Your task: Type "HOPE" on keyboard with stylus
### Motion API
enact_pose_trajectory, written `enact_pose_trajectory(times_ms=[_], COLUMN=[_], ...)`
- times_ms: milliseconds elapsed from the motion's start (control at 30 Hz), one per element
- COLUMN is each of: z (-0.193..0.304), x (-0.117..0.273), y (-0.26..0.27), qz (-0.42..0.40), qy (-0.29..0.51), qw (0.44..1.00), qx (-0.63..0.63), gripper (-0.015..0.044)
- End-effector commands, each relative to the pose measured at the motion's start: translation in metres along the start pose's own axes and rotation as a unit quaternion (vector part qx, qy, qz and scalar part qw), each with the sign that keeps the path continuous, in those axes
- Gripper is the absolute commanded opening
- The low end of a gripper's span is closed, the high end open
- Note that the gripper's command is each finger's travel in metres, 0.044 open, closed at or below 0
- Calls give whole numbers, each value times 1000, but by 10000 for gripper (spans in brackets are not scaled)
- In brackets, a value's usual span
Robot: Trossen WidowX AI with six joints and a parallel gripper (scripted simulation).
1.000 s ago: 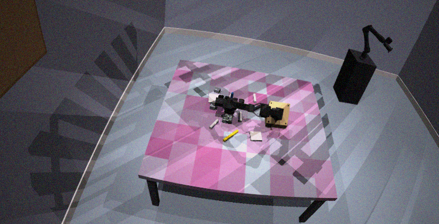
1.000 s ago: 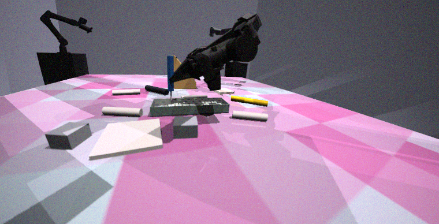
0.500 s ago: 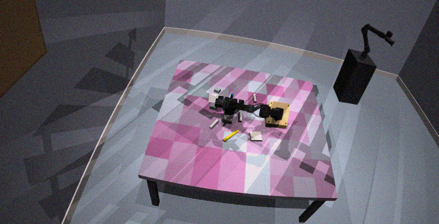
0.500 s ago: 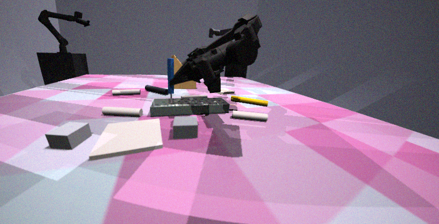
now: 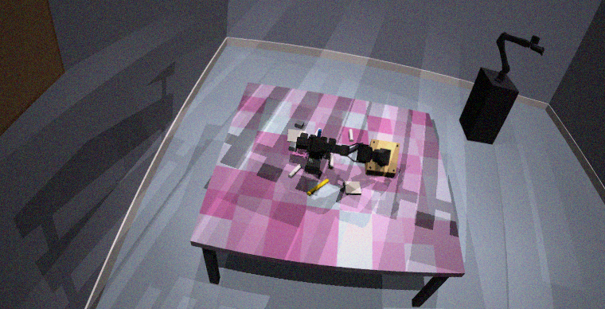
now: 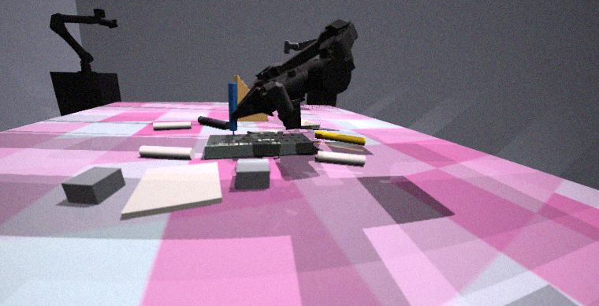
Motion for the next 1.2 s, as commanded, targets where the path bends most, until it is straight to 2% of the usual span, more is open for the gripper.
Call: enact_pose_trajectory(times_ms=[0, 733, 1167], z=[-2, -5, 29], x=[-3, -4, 15], y=[0, 0, 4], qz=[-2, -2, -2], qy=[0, 0, 1], qw=[1000, 1000, 1000], qx=[-2, -2, -2], gripper=[81, 81, 81])
Point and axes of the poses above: the point midway between the two fingers, 35 mm back from their tips, its own x axis back along the fingers, its own y axis across the jaws, z = x × y, the point moved 5 cm from there along x, back along the fingers, and after that the axes turned 7 degrees about x, right-handed, at the moved point
